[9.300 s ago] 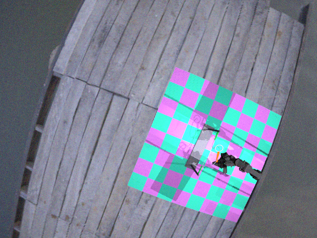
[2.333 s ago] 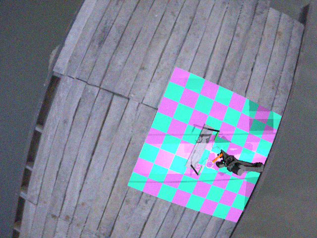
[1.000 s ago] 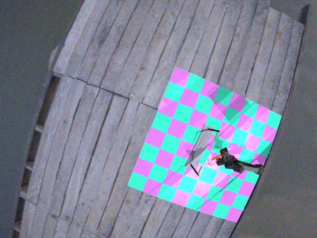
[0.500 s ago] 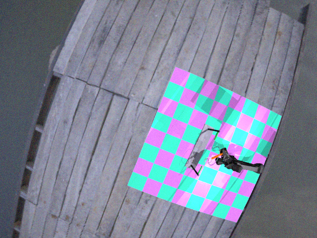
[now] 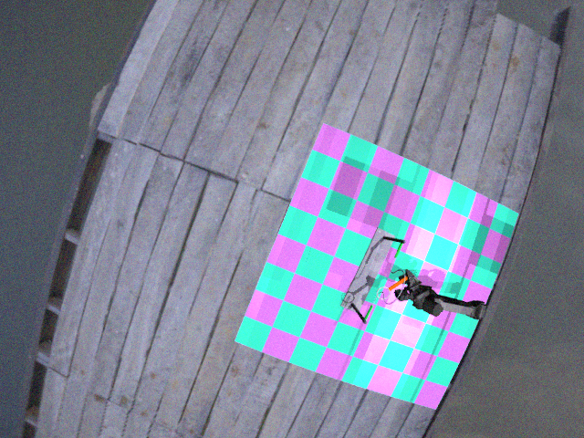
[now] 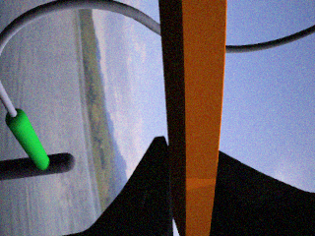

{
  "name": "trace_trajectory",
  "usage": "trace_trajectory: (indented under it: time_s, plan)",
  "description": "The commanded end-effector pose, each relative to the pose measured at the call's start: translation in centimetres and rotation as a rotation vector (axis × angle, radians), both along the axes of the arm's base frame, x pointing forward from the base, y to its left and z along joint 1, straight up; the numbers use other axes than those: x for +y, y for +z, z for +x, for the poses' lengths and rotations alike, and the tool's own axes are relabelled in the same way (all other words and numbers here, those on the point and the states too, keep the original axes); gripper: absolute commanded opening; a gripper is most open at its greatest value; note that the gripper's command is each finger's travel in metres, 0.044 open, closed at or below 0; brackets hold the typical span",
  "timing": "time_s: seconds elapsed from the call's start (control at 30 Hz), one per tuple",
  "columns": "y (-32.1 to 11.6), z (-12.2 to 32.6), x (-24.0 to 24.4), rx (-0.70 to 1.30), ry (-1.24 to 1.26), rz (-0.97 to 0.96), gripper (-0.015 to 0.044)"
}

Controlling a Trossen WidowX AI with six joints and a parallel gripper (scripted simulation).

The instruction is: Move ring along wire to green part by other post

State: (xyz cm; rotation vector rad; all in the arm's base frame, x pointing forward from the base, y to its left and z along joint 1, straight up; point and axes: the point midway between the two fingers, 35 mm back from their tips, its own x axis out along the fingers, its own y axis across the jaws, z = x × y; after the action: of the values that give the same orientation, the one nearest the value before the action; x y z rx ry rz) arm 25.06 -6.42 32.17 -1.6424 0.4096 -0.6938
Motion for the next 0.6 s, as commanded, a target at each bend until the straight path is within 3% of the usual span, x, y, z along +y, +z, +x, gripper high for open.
trace_trajectory:
  time_s: [0.0,0.57]
  plan:
    - [-1.6,0.0,-0.2,-0.002,-0.003,0.086,-0.0150]
    - [-7.9,0.1,0.8,-0.023,0.001,0.501,-0.0150]
